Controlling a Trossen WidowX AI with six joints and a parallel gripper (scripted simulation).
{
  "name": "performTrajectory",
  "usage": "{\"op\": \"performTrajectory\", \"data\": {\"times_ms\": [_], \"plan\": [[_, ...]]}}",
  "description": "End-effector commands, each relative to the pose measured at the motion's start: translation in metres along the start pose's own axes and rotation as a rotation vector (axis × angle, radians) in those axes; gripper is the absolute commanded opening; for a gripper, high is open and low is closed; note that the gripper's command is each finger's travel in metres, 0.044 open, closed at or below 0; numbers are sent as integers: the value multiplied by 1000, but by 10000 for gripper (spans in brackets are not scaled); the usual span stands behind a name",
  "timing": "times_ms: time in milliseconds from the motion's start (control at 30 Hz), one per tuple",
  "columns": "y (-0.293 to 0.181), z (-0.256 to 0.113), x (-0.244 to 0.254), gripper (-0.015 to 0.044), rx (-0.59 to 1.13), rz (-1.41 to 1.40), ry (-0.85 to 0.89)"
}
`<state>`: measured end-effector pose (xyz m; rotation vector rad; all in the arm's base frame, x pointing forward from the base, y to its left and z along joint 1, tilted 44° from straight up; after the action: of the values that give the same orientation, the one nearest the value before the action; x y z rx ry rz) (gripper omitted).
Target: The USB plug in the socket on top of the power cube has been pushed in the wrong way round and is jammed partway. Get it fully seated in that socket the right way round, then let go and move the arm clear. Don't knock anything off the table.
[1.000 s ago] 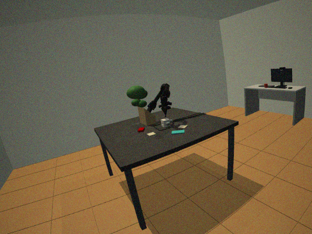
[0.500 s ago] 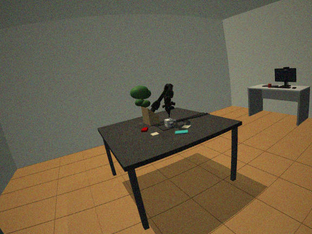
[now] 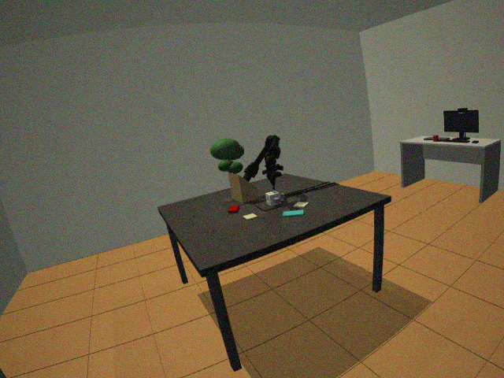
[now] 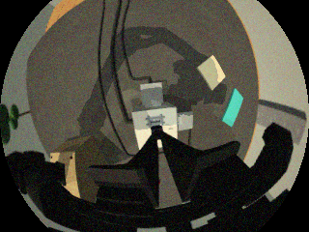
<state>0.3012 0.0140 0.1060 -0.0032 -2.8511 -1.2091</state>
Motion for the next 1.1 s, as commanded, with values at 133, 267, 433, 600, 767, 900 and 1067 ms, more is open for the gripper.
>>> {"op": "performTrajectory", "data": {"times_ms": [133, 267, 433, 600, 767, 900, 1067], "plan": [[0, 1, 0, 0, -10, 7, -2], [0, 2, 0, 0, -13, 8, -2], [0, 2, 0, 0, -16, 10, -3], [0, 3, 0, 0, -20, 11, -3], [0, 4, 0, 0, -23, 13, -3], [0, 4, 0, 0, -26, 14, -4], [0, 5, -1, 0, -30, 16, -4]]}}
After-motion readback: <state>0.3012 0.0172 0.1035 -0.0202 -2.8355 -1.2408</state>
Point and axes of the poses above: the point midway between the two fingers, 35 mm back from their tips, its own z axis out along the fingers, its own x axis across the jaws, y = z × x, the point moved 5 cm from there along -z, back along the fingers, and after that the axes turned 2 degrees about -z, right-handed, at the moved point
